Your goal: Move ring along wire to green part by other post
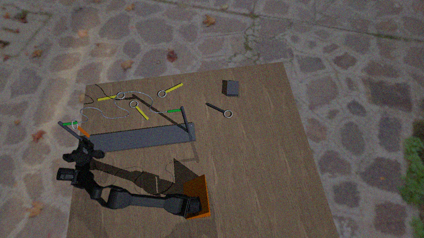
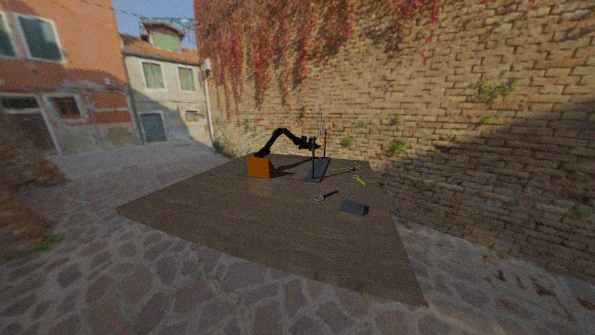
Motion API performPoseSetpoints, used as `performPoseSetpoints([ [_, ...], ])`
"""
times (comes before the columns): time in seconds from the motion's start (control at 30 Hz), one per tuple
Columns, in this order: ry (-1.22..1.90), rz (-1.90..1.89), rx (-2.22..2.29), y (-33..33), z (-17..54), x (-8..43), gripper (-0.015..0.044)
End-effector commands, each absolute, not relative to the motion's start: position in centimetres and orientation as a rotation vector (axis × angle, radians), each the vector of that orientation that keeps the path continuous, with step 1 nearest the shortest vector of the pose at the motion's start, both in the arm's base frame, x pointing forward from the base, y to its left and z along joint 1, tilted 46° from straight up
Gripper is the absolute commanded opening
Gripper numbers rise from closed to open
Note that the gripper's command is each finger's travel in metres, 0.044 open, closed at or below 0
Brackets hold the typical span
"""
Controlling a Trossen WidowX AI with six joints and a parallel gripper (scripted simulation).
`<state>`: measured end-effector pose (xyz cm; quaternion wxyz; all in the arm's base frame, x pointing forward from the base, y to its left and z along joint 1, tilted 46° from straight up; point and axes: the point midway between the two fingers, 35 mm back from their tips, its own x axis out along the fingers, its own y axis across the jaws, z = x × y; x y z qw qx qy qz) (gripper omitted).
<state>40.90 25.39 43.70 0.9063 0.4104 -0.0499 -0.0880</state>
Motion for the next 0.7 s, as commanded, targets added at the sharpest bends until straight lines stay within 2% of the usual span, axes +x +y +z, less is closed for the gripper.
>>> performPoseSetpoints([
  [0.0,-0.099,-0.181,0.839,25.4,43.6,41.7,0.016],
  [0.67,-0.102,-0.18,0.837,24.8,43.7,44.8,0.016],
])
